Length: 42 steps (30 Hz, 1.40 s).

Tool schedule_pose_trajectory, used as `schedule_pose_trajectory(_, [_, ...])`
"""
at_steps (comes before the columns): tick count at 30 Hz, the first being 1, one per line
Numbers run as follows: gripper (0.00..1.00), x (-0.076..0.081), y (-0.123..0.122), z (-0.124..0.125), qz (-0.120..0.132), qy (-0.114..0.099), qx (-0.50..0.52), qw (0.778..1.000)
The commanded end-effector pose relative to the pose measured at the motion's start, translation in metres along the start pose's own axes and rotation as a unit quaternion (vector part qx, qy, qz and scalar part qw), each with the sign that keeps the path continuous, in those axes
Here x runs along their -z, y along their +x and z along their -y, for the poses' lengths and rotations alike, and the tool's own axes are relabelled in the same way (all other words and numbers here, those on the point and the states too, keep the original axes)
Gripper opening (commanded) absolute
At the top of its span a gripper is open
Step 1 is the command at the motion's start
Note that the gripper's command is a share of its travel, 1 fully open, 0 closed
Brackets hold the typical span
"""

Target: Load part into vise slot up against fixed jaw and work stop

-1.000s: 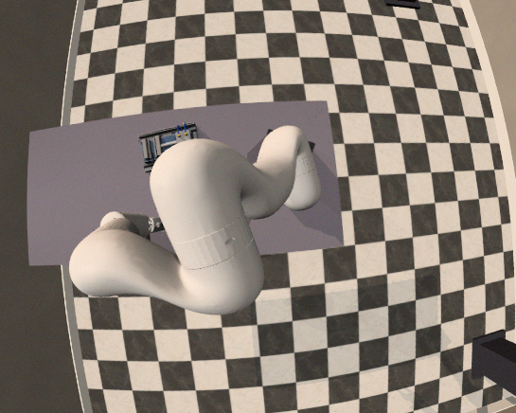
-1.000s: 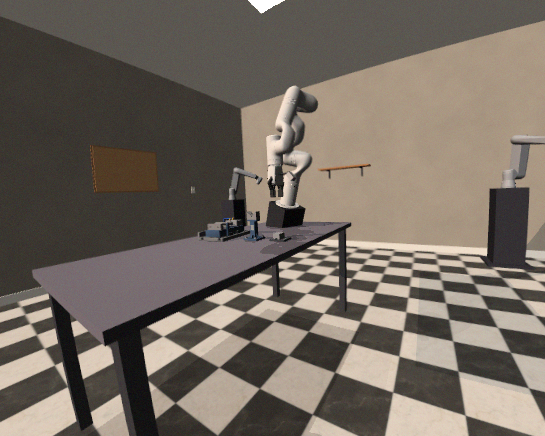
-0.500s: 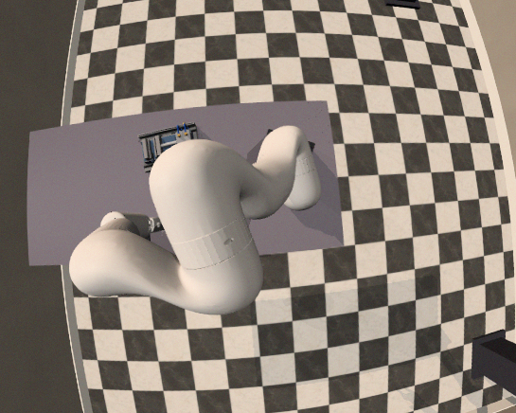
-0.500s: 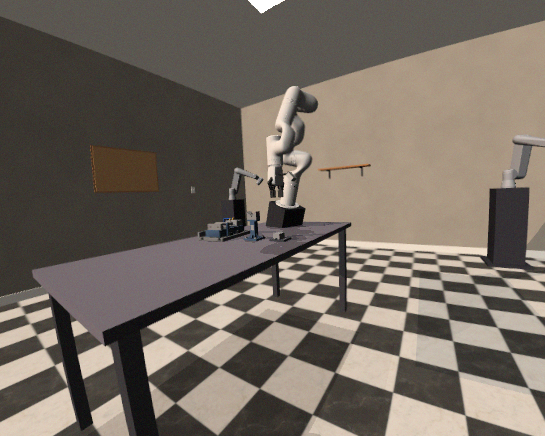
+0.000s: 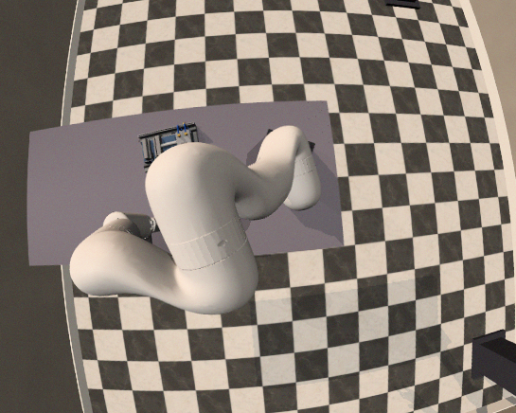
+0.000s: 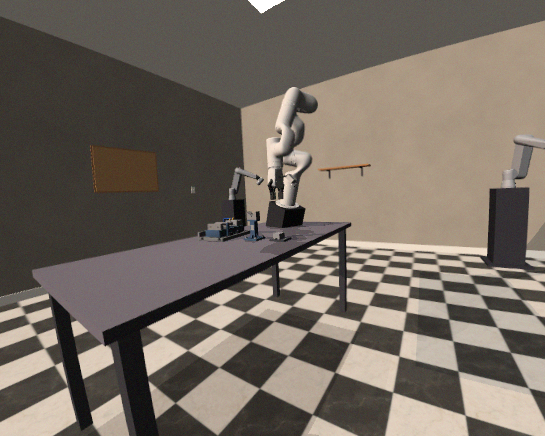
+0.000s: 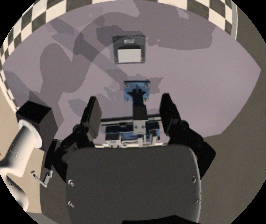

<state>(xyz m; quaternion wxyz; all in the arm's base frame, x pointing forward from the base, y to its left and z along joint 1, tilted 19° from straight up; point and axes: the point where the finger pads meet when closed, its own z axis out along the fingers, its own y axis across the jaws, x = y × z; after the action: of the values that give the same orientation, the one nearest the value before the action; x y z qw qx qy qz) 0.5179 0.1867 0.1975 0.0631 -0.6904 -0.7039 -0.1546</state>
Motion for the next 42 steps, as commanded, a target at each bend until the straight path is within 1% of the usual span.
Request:
schedule_pose_trajectory(1, [0.89, -0.005, 0.000, -0.001, 0.000, -0.001, 0.000, 1.000])
schedule_pose_trajectory(7, [0.89, -0.012, 0.000, -0.001, 0.000, -0.001, 0.000, 1.000])
schedule_pose_trajectory(20, [0.89, -0.039, 0.000, -0.001, 0.000, -0.001, 0.000, 1.000])
schedule_pose_trajectory(22, [0.89, -0.039, 0.000, -0.001, 0.000, -0.001, 0.000, 1.000])
schedule_pose_trajectory(37, [0.89, -0.076, 0.000, -0.001, 0.000, -0.001, 0.000, 1.000])
schedule_pose_trajectory(39, [0.89, -0.076, 0.000, -0.001, 0.000, -0.001, 0.000, 1.000])
schedule_pose_trajectory(42, [0.89, -0.084, 0.000, -0.001, 0.000, -0.001, 0.000, 1.000])
